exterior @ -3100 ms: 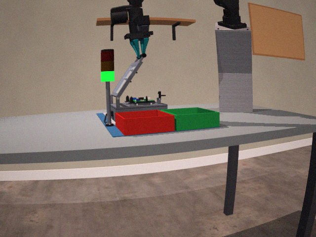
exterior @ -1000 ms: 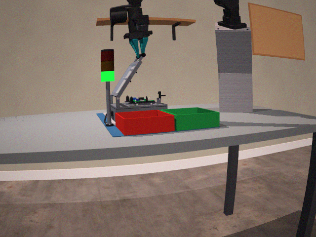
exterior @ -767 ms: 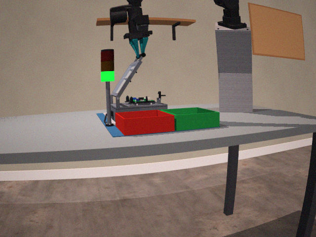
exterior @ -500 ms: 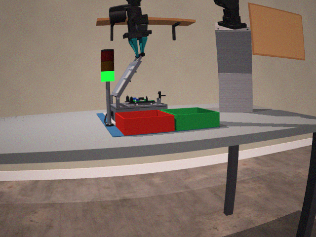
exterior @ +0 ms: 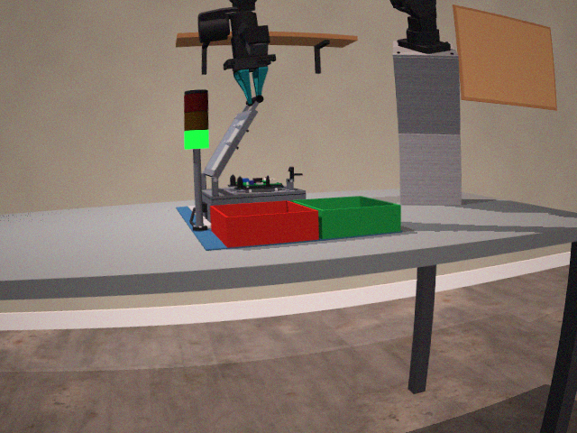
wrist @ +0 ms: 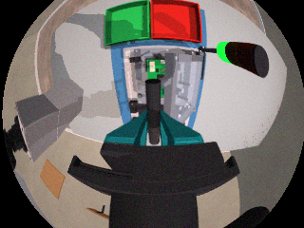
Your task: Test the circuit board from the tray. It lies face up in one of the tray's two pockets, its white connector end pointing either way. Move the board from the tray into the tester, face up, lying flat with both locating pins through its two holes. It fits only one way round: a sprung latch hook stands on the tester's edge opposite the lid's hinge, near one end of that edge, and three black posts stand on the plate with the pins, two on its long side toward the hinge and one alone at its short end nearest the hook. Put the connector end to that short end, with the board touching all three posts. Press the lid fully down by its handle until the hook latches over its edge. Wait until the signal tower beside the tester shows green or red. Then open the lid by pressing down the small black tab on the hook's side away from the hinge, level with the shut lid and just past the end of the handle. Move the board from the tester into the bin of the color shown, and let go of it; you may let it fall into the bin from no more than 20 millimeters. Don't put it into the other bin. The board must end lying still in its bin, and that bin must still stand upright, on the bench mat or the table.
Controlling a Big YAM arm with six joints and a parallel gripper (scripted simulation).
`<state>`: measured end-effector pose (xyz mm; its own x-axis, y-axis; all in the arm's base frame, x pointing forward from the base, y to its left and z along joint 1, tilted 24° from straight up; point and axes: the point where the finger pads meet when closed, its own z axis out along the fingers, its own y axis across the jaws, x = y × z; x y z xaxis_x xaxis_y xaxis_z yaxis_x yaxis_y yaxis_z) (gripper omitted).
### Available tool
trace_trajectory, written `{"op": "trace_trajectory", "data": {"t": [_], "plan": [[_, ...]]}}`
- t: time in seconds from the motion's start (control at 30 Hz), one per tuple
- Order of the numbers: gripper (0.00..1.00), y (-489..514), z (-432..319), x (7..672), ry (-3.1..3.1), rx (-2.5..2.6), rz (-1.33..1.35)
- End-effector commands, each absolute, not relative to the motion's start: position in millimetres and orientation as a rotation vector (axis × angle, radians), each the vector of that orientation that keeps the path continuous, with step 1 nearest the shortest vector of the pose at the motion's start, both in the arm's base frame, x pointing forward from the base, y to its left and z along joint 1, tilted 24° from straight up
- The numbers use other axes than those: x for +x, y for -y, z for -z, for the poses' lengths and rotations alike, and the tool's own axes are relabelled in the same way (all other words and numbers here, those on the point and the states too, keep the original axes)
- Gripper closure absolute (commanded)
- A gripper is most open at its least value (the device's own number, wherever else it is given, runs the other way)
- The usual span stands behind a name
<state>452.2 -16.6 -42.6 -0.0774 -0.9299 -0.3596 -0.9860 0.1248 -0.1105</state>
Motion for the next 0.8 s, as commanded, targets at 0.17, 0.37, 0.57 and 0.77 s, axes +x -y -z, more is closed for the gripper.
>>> {"op": "trace_trajectory", "data": {"t": [0.17,0.37,0.57,0.77], "plan": [[1.0,44.1,-5.0,522.7,-2.008,-1.777,-0.028],[1.0,44.2,-5.3,523.1,-2.008,-1.777,-0.028],[1.0,44.4,-5.6,523.5,-2.008,-1.777,-0.028],[1.0,44.5,-5.9,523.9,-2.008,-1.777,-0.028]]}}
